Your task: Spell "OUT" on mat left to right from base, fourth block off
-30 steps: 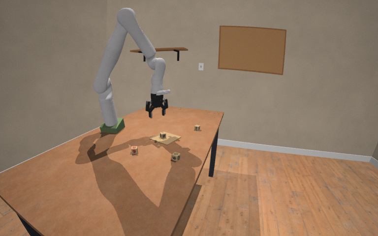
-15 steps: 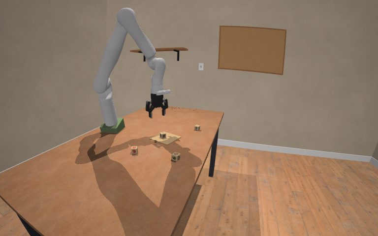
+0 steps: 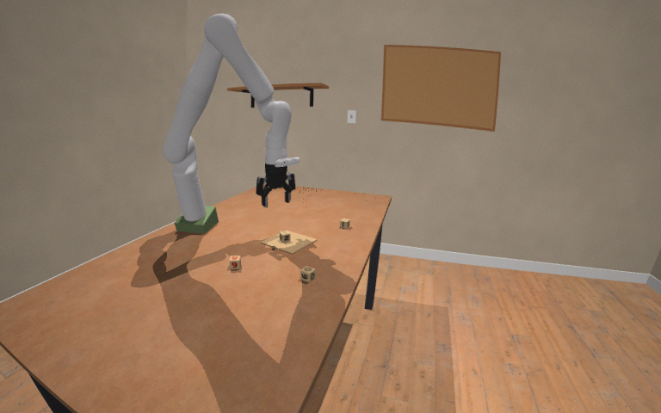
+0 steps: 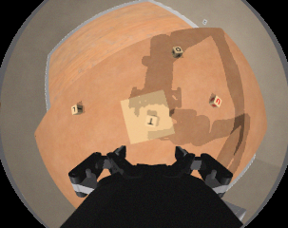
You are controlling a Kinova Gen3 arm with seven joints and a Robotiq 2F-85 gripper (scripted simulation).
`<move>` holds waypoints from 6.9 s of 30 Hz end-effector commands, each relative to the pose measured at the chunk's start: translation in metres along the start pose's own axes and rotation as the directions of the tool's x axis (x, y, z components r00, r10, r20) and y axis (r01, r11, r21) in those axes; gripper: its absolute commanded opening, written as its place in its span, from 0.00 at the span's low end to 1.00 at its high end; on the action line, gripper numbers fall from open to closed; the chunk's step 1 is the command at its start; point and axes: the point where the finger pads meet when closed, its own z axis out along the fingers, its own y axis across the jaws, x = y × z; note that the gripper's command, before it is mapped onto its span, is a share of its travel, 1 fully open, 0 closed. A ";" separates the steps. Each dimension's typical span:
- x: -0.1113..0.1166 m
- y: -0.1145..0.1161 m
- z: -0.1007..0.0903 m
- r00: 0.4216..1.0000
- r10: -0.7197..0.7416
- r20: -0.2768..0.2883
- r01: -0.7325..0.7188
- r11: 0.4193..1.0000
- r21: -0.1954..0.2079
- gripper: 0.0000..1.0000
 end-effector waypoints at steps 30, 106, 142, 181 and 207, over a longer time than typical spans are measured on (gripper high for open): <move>0.031 0.000 0.000 1.000 0.003 0.001 -0.003 1.000 0.004 1.00; 0.138 0.030 0.002 1.000 0.003 0.001 -0.003 1.000 0.007 1.00; 0.181 0.054 0.003 1.000 0.003 0.000 -0.003 1.000 0.005 1.00; 0.217 0.082 0.004 1.000 0.003 -0.001 -0.003 1.000 0.003 1.00; 0.233 0.096 0.004 1.000 0.003 -0.002 -0.003 1.000 0.001 1.00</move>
